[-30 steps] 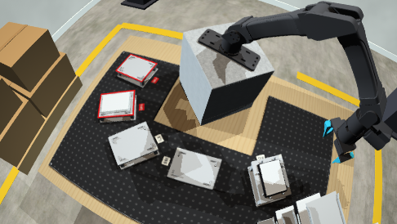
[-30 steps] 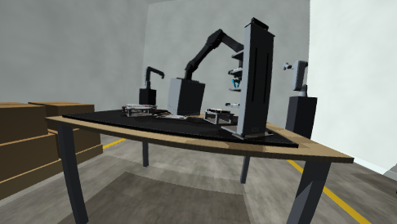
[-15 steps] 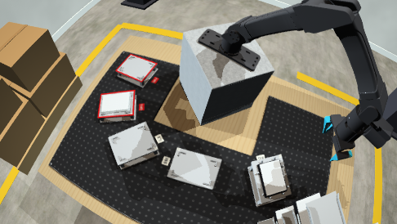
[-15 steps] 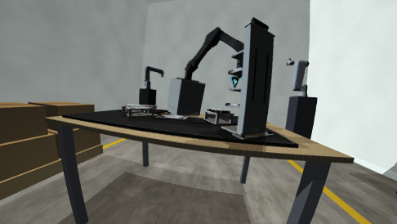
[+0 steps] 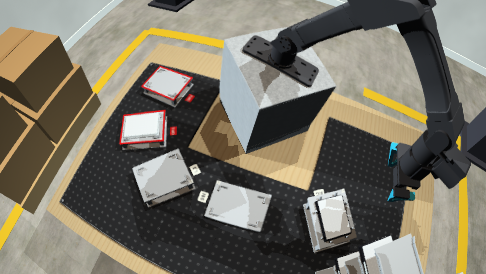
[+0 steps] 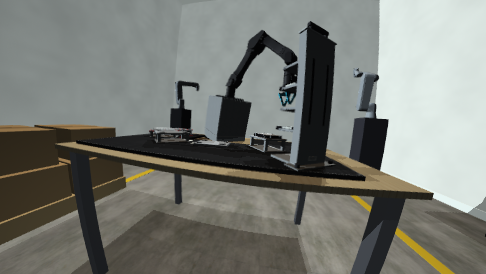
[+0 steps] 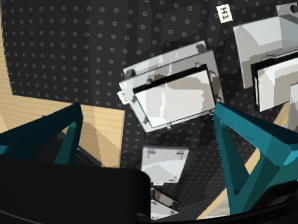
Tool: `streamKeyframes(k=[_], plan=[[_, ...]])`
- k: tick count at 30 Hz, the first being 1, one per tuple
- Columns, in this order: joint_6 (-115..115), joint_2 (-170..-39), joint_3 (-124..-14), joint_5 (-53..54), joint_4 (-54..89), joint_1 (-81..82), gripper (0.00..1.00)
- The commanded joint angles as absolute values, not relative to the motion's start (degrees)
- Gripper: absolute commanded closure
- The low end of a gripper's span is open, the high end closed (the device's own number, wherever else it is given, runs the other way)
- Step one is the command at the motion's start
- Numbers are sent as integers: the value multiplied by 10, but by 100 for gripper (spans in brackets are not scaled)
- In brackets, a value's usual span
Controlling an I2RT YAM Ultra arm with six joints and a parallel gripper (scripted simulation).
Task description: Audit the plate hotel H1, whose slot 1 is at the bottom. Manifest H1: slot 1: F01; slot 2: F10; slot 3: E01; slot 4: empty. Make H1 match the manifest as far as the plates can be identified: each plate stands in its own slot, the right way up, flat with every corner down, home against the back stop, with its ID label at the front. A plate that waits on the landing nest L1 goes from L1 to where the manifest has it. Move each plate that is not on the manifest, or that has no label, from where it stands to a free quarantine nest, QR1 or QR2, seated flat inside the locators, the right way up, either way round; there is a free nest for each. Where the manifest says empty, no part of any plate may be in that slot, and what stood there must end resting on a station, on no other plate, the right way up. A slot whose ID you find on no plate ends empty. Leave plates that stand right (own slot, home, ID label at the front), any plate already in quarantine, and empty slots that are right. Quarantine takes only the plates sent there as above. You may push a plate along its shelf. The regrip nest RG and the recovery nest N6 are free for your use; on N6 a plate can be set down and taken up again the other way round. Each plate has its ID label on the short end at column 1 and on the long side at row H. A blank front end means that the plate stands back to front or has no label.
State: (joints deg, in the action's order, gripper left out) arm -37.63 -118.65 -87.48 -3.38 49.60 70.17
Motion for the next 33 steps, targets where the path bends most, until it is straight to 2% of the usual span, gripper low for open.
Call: streamKeyframes(k=[1,33], plan=[[-333,-1167,-866,-29,486,688,0],[-88,-1096,-753,-5,440,556,0]])
